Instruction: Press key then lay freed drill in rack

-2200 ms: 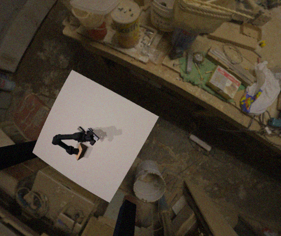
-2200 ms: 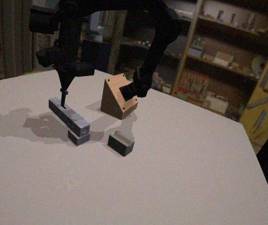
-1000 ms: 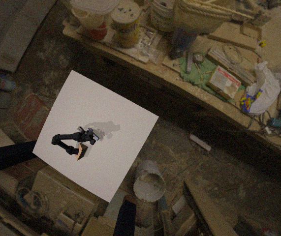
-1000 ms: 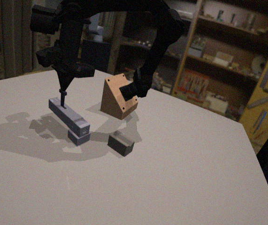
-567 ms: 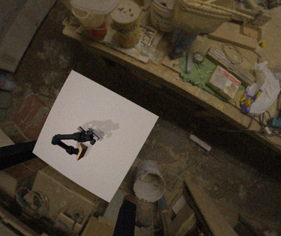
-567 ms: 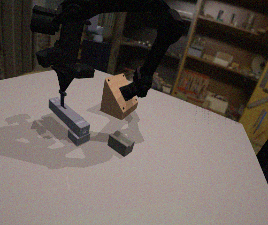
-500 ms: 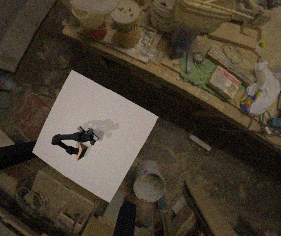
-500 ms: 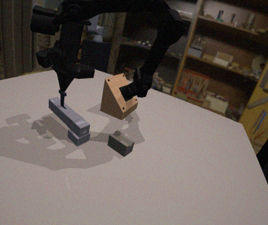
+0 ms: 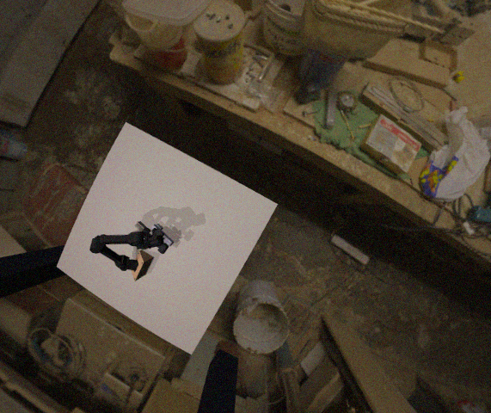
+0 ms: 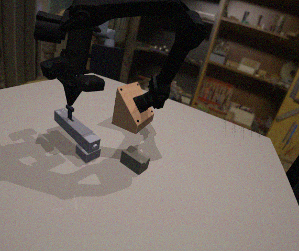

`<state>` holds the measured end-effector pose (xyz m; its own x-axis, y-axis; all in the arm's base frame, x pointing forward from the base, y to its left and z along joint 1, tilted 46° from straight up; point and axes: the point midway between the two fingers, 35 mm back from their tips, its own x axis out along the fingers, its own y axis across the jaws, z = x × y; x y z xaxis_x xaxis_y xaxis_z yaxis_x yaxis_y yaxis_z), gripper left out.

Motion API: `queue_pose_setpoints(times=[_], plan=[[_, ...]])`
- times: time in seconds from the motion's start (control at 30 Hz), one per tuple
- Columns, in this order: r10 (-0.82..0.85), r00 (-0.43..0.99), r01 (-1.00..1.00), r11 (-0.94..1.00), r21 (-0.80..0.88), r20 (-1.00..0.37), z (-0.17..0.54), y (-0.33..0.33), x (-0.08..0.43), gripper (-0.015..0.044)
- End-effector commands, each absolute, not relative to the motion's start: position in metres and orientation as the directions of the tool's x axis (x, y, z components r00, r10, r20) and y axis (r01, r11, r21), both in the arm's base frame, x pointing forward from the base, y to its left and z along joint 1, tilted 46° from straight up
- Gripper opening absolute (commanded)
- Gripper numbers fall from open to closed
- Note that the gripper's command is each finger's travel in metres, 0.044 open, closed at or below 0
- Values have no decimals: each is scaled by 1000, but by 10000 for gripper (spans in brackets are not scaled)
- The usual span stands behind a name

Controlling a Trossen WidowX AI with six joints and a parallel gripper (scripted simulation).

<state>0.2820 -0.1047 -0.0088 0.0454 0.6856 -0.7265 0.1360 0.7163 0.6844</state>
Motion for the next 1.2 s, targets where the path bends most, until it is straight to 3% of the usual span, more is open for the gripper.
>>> queue_pose_setpoints(times=[0.0, 0.43, 0.53, 0.67, 0.77, 0.87, 1.17], plan=[[707, -10, 158, 699, 697, -707, -20, -90, 273, 26], [702, 8, 141, 705, 695, -713, 31, -142, 285, 368], [691, 7, -183, 712, 678, -723, 37, -105, 300, 440], [690, 6, -691, 525, 496, -723, 50, -35, 313, 440], [704, -2, -928, 263, 263, -710, 59, 17, 312, 440], [715, -9, -987, 105, 121, -699, 64, 43, 307, 440], [715, -9, -987, 104, 119, -699, 64, 44, 307, 440]])
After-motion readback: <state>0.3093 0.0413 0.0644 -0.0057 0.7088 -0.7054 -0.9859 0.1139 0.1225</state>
